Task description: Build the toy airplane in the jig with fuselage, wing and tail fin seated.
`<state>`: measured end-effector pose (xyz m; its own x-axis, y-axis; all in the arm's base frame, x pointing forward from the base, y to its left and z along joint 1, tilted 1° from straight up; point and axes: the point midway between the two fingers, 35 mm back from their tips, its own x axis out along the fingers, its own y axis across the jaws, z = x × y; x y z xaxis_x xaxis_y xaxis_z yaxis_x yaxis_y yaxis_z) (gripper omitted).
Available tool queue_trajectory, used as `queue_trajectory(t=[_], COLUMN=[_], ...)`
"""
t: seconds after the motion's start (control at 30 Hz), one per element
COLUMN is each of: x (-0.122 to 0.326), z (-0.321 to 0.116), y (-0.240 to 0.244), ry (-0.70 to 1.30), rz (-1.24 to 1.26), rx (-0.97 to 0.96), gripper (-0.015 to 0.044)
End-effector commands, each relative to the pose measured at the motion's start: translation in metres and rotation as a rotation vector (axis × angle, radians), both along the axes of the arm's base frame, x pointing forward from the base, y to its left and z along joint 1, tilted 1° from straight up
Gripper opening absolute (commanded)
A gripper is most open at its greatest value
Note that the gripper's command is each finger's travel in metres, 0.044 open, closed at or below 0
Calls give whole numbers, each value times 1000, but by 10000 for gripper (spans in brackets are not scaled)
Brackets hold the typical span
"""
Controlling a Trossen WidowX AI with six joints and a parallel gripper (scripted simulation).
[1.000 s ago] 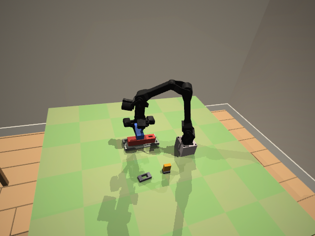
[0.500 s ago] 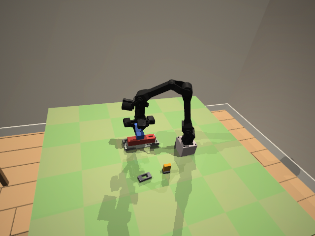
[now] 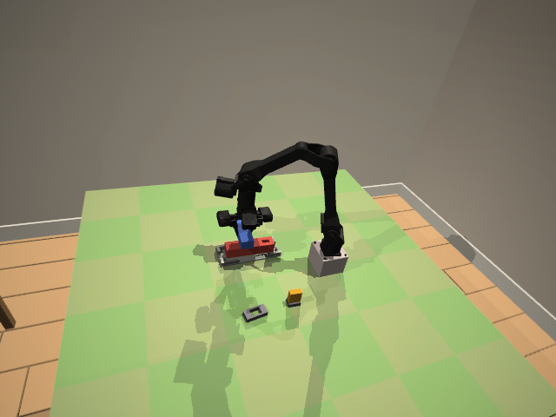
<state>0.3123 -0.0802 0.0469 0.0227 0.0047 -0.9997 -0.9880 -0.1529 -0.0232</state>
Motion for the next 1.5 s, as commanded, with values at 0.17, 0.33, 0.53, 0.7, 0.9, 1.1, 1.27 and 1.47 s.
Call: queue_trajectory(t=[0.17,0.33,0.53,0.7,0.9,1.1,1.27,1.47], x=[-2,-2,-2,-1,-1,-1,-1,-1], z=[-18,-25,-29,-28,-28,-28,-28,-28], y=[-1,-1,-1,0,0,0,0,0], ry=[10,10,10,7,7,7,7,7], rz=[4,4,4,0,0,0,0,0], rx=[-2,-2,-2,2,2,2,2,2], gripper=[195,195,195,189,110,110,241,398])
